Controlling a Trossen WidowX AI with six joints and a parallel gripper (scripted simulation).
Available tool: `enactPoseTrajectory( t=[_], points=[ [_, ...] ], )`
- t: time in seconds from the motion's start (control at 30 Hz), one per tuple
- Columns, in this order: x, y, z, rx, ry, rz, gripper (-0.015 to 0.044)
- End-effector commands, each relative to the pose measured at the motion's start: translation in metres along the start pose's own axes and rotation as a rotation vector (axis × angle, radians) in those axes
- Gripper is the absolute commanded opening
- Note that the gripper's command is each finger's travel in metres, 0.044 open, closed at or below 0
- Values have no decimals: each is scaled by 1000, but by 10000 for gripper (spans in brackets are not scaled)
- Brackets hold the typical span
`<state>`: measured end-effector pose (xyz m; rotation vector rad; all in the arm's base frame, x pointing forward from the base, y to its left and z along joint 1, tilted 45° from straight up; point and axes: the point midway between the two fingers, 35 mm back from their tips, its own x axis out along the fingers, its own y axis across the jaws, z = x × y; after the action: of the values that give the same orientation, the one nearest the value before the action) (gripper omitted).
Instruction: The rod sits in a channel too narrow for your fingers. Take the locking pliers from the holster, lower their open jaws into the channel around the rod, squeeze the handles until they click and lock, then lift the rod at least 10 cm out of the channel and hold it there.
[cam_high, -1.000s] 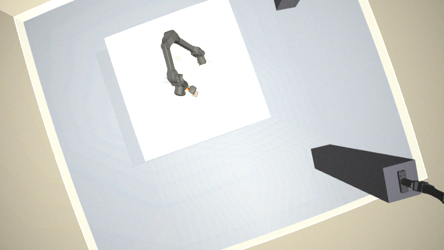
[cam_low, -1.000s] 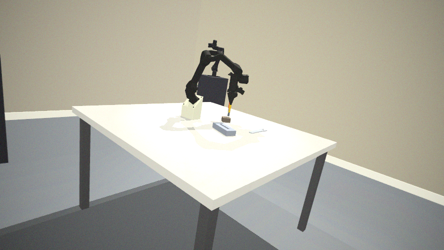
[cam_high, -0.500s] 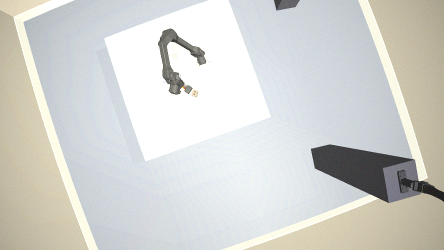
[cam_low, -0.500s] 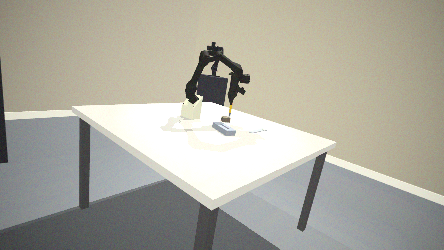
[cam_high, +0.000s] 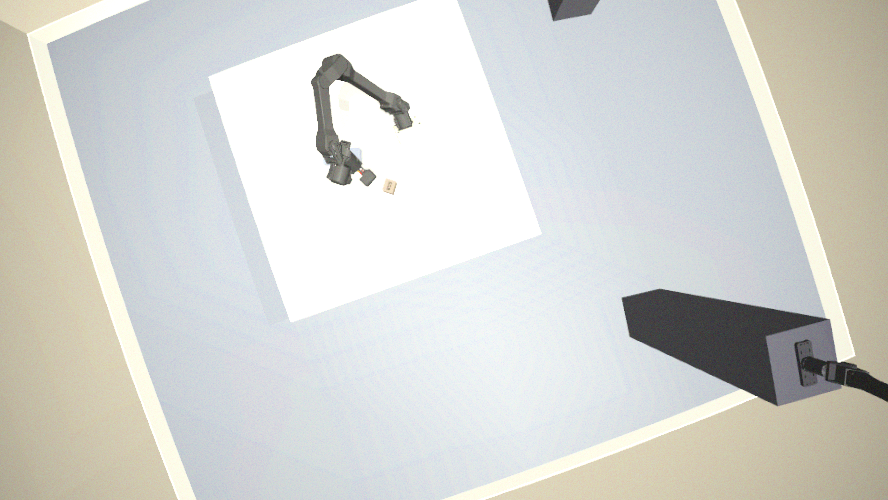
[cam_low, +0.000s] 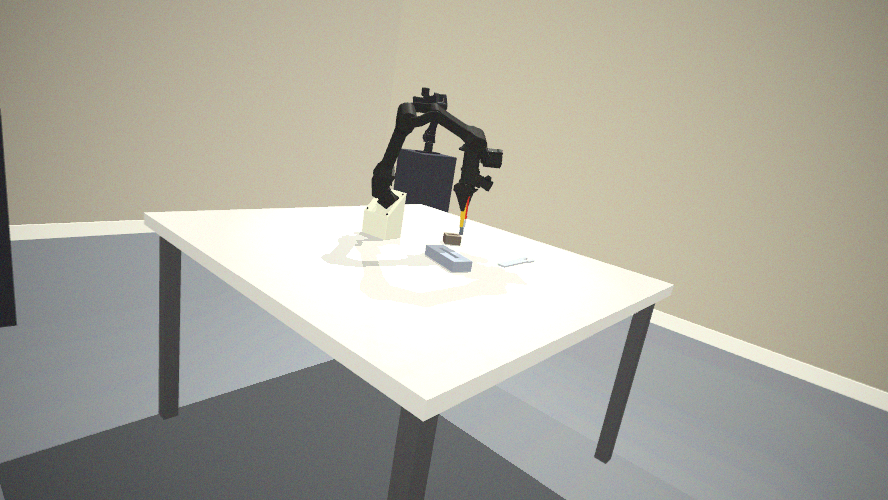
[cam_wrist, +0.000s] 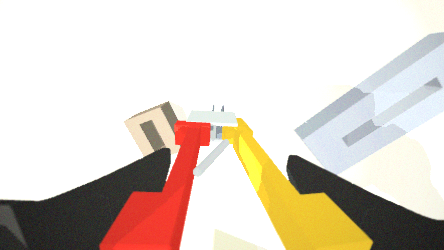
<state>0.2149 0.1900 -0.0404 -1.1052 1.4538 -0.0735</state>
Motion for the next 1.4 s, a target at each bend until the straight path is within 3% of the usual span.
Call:
enactPoseTrajectory(
  t=[0.0, 1.37],
  points=[
    [-2, -10, 3, 45, -3, -1, 325],
    [-1, -98, 13, 431, -2, -13, 325]
  ],
)
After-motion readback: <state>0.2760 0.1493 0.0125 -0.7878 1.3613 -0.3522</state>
